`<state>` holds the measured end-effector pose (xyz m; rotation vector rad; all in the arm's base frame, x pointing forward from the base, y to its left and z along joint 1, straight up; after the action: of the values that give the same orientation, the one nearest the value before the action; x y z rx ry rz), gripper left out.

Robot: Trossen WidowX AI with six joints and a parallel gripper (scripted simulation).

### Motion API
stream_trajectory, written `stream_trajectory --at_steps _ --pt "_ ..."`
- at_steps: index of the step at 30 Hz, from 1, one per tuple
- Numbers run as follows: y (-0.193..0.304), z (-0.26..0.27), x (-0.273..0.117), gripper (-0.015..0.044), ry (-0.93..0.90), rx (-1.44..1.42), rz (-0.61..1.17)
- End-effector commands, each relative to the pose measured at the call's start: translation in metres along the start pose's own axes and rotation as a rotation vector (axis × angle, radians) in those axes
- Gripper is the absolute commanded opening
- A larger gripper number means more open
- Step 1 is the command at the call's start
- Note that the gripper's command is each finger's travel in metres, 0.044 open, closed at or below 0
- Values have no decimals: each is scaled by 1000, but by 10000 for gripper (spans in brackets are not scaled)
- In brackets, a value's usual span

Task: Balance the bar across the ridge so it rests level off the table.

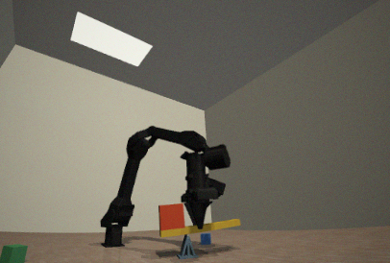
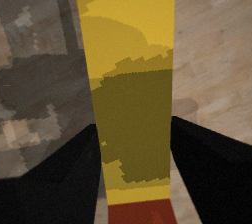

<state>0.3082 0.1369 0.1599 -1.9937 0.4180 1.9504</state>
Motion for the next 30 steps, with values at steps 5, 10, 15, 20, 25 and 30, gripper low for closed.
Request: stream_trajectory --at_steps 5,10,15,20,25,30 --pt "0 0 1 0 2 -2 2" --pt "0 0 1 0 2 -2 2" --pt "0 0 2 0 2 -2 2" --pt "0 0 2 0 2 -2 2" --pt "1 0 3 0 2 -2 2" --pt "1 0 3 0 2 -2 2"
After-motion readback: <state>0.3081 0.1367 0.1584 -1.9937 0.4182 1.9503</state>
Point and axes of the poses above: the point midway between the two fingers, 35 mm back from their tips, its own x axis out along the fingers, its own z axis across the jaws, y = z × x, the point moved 5 cm from there along -x, back along the fingers, and after that the axes turned 2 degrees about x, right-handed, at the moved point
